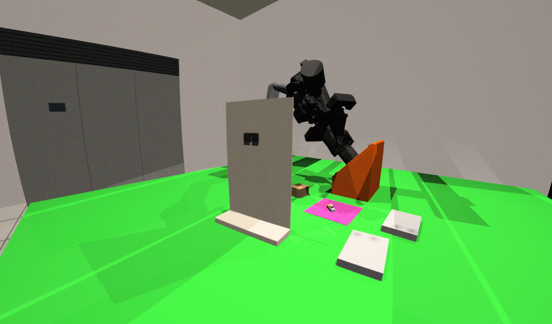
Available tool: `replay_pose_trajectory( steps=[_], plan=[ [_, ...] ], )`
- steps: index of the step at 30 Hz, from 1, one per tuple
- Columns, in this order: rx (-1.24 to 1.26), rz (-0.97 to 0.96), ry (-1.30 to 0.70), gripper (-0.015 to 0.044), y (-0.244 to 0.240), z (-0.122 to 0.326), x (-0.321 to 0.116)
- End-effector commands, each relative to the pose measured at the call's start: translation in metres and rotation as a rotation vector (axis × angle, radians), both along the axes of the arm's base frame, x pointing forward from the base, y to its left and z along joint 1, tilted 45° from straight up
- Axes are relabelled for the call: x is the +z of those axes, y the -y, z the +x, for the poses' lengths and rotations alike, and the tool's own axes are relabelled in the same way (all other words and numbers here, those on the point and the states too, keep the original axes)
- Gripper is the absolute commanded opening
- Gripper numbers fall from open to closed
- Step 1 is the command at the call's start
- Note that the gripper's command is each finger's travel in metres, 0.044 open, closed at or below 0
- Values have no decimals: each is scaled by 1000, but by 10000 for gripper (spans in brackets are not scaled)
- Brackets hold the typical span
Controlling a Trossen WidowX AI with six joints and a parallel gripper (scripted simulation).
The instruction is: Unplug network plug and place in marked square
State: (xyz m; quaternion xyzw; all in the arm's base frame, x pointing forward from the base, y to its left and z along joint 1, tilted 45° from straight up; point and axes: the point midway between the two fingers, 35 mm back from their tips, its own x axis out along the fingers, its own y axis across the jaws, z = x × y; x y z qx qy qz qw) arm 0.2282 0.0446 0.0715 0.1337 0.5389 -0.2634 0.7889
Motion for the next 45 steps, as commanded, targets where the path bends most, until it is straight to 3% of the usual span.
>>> replay_pose_trajectory(
  steps=[1, 17, 28, 45],
  plan=[
    [-5, -3, 4, 156, -9, 2, 10],
    [-5, -7, 10, 156, -42, 0, 46],
    [-5, -7, 10, 440, -42, 0, 46],
    [-5, -7, 10, 440, -42, 0, 46]
  ],
)
